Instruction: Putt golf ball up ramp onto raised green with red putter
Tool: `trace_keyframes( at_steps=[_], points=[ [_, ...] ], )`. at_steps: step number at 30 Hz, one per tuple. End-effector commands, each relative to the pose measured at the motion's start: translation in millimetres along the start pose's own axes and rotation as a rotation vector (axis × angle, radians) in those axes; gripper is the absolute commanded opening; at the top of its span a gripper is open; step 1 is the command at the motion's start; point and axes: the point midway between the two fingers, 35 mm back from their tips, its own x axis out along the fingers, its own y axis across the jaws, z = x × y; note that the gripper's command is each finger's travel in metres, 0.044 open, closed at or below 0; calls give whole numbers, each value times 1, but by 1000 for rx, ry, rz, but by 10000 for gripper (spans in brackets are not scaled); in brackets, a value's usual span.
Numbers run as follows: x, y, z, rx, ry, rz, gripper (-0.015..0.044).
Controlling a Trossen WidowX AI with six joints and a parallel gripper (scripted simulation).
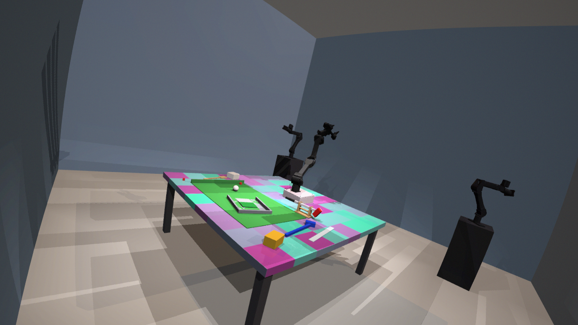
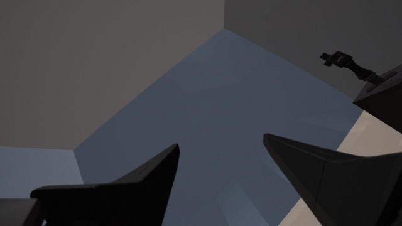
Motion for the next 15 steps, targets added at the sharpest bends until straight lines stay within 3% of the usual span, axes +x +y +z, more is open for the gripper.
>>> trace_keyframes(
  at_steps=[1,15],
  points=[
    [0,1,3,8,-5,3,426],
    [-58,42,184,533,-344,270,440]
  ],
)
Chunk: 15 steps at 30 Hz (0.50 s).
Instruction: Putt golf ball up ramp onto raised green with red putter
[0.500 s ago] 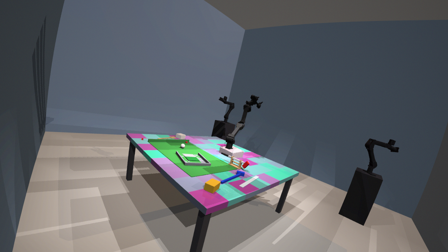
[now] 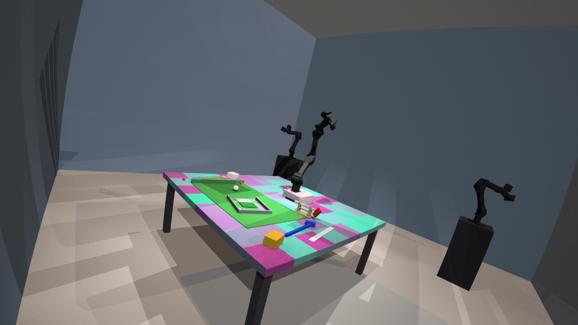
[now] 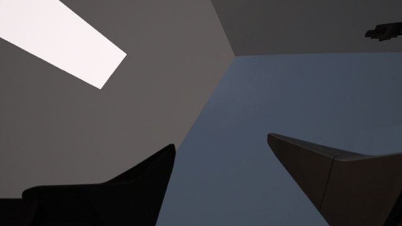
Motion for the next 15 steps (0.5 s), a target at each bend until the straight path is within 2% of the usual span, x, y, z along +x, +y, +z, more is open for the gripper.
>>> trace_keyframes(
  at_steps=[1,5,10,15],
  points=[
    [-7,33,55,178,-100,102,440],
    [-13,49,85,274,-150,162,440],
    [-18,58,104,253,-161,211,440],
    [-34,79,149,344,-234,302,440]
  ],
)
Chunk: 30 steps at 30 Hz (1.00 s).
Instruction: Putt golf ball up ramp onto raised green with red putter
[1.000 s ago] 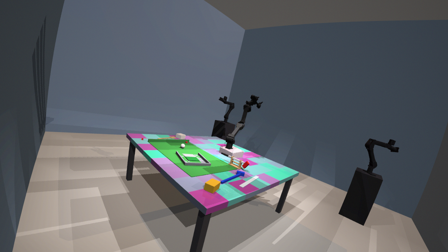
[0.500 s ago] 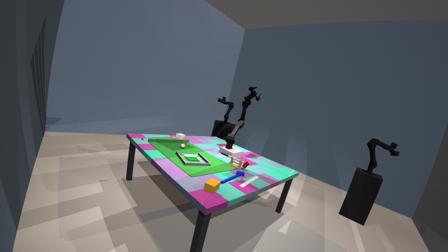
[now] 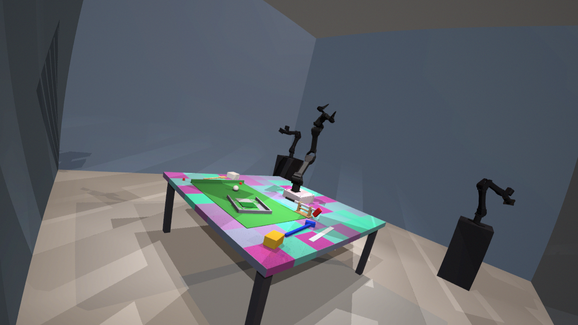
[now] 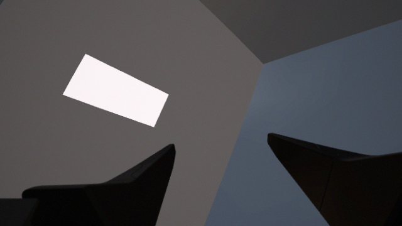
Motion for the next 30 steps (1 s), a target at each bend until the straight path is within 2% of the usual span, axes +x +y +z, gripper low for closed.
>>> trace_keyframes(
  at_steps=[1,12,19,30],
  points=[
    [-2,37,41,95,-74,92,440],
    [-42,130,176,473,-309,409,440],
    [-77,164,243,672,-396,583,440],
    [-187,200,380,1006,-615,1016,440]
  ],
)
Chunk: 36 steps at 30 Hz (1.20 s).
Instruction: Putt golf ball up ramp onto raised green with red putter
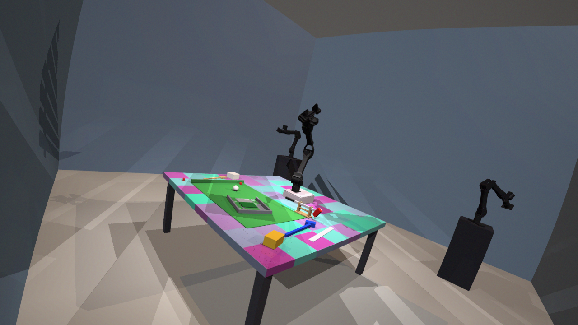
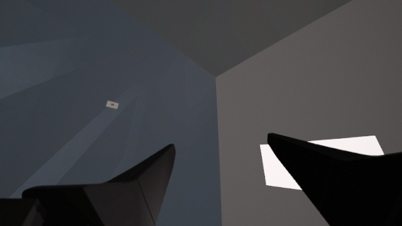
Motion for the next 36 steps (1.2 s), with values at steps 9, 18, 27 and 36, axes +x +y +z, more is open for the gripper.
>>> trace_keyframes(
  at_steps=[9,18,27,36],
  points=[
    [7,195,90,415,-181,547,440],
    [-51,312,173,726,-234,1028,440],
    [-155,384,254,963,-203,1590,440],
    [-275,398,303,1046,-88,2151,440]
  ],
)
